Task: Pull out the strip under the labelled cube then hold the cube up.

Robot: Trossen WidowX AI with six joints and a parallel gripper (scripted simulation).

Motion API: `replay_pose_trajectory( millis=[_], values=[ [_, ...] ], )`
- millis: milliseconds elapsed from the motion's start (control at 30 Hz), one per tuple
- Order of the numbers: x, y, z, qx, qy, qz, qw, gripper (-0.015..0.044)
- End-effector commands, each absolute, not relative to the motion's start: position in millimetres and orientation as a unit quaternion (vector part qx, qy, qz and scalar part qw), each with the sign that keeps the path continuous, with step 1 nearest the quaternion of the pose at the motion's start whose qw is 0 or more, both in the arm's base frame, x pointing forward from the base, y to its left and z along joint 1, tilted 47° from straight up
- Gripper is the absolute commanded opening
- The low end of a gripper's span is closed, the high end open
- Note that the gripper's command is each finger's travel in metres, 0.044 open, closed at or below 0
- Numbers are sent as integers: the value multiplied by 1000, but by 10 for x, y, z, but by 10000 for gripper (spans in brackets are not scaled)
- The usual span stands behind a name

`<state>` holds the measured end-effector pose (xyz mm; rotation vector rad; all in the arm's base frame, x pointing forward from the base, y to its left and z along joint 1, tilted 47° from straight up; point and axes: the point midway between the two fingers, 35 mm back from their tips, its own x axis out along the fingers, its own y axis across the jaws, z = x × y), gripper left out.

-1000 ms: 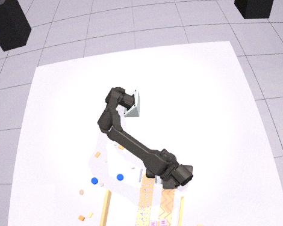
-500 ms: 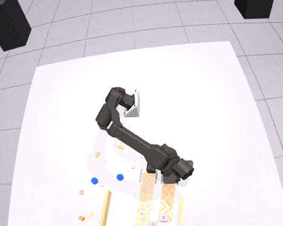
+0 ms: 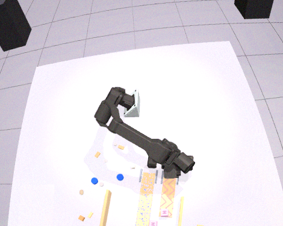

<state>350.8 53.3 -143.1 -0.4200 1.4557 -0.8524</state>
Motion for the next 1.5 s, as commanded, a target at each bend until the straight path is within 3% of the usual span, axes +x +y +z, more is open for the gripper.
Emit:
replay_pose_trajectory(
  millis=[0,1467],
  values=[
    [3379,534,-1475,-184,646,-375,638,0],
    [2748,702,-1544,-184,648,-374,638,0]
  ],
)
